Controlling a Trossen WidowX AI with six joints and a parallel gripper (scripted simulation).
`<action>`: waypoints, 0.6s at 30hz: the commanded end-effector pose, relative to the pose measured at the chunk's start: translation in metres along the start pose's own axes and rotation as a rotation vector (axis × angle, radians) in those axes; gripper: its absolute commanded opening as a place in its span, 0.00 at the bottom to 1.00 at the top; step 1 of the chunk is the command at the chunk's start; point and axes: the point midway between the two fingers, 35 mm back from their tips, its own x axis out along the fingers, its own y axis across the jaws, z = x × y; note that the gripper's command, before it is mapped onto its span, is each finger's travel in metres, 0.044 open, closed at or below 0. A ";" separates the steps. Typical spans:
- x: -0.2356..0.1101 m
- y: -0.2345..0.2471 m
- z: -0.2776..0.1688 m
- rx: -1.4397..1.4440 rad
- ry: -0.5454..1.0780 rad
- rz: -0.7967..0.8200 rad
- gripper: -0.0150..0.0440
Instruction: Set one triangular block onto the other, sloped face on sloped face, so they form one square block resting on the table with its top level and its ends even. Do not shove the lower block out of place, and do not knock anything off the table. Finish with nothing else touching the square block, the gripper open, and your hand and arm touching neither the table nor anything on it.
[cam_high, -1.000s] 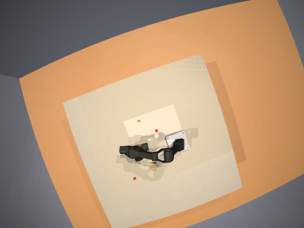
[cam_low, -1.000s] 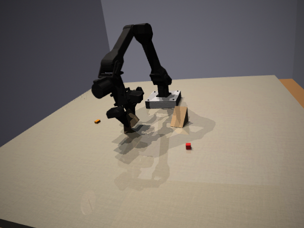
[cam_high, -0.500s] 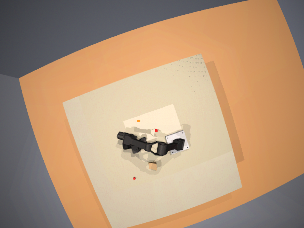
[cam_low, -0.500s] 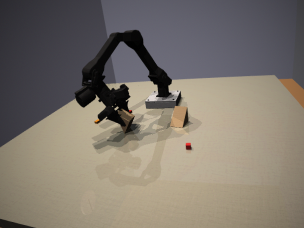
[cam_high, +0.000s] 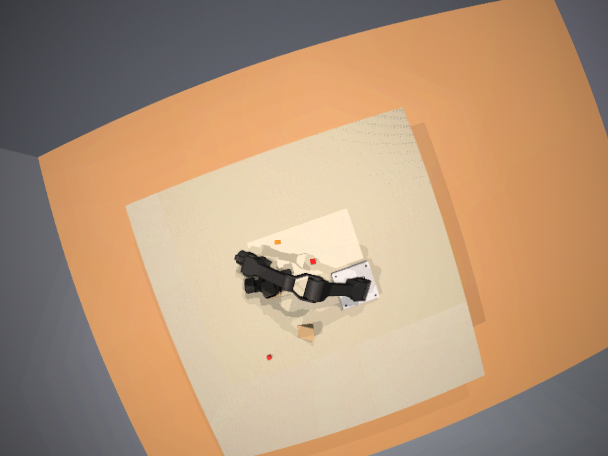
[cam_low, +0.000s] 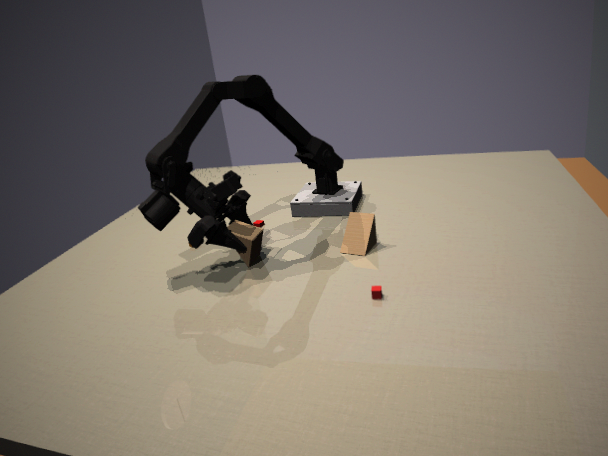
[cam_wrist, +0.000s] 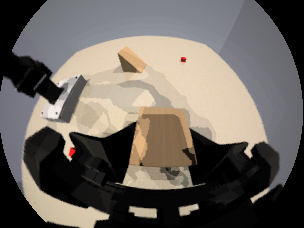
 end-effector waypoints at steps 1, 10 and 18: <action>0.000 0.000 0.001 0.004 0.005 0.002 0.57; 0.000 0.000 0.001 0.004 0.005 0.002 0.97; 0.000 0.000 0.001 0.004 0.005 0.002 1.00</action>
